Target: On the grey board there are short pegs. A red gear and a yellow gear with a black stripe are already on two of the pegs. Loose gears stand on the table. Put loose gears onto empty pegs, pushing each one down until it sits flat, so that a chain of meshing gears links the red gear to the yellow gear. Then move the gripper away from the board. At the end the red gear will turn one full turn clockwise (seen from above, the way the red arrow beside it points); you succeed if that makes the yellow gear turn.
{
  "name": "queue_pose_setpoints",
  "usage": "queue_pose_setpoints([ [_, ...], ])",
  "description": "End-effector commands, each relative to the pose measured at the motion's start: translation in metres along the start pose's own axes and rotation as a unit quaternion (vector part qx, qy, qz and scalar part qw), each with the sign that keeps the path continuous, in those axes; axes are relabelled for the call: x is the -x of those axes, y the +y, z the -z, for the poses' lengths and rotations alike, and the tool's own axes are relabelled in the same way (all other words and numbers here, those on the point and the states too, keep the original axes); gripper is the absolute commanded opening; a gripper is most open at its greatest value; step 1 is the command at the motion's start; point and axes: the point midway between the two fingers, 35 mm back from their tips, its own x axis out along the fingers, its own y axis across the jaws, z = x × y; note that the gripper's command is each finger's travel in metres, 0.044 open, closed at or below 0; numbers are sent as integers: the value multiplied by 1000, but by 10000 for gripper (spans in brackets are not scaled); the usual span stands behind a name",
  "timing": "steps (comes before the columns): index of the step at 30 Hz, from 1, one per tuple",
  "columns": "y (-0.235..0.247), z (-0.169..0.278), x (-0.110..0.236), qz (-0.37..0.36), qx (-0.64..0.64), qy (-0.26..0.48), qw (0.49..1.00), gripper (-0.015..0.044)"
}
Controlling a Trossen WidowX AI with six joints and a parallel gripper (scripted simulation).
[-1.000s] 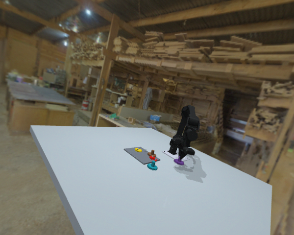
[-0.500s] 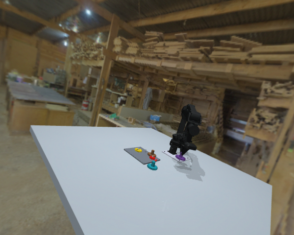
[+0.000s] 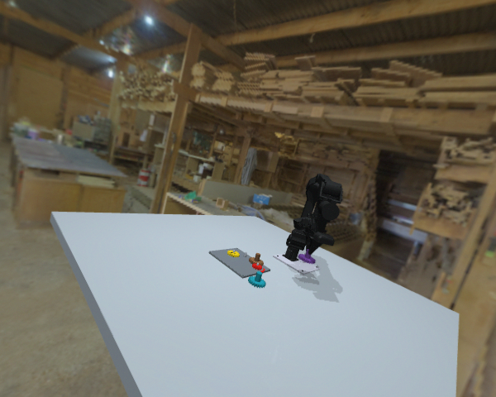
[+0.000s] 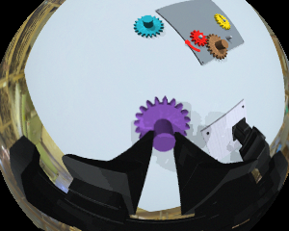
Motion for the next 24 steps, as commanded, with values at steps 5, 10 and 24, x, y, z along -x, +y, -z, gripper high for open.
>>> queue_pose_setpoints([
  [5, -3, 2, 19, -3, 0, 2, 1000, 0],
  [10, -6, 2, 28, -3, 0, 2, 1000, 0],
  [24, -10, -16, 24, -4, -2, 1, 1000, 0],
])
